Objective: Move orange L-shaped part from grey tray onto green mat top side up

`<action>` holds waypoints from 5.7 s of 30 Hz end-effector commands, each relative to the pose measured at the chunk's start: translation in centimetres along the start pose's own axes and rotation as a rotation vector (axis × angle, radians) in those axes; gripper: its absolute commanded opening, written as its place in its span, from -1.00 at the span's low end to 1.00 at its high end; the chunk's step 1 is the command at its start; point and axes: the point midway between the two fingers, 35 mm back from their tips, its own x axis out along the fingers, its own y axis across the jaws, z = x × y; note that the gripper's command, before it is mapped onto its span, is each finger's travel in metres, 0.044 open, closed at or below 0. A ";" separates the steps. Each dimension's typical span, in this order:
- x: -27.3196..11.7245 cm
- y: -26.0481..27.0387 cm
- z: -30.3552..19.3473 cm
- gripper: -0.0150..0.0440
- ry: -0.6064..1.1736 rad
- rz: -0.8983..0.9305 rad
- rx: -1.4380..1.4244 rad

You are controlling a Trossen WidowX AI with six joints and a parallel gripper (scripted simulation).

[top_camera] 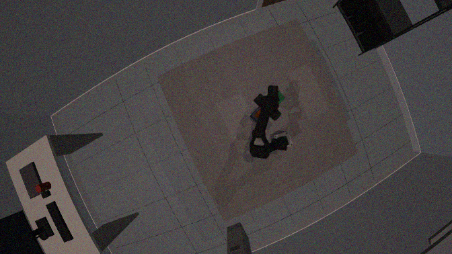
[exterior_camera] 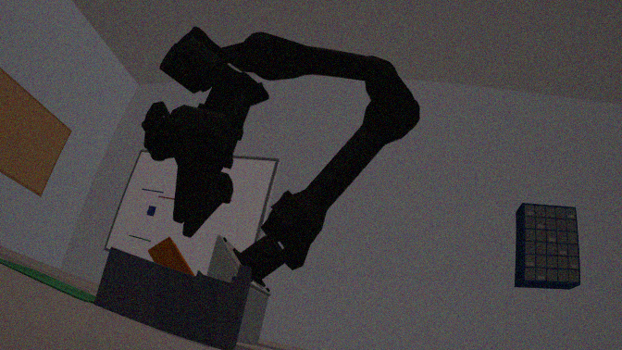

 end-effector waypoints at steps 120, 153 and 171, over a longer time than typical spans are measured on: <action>-4.3 -0.1 1.4 -0.49 0.006 0.000 0.008; -4.2 -1.2 13.5 -0.49 -0.003 0.000 0.005; -3.6 -1.7 16.6 -0.49 -0.005 0.000 0.004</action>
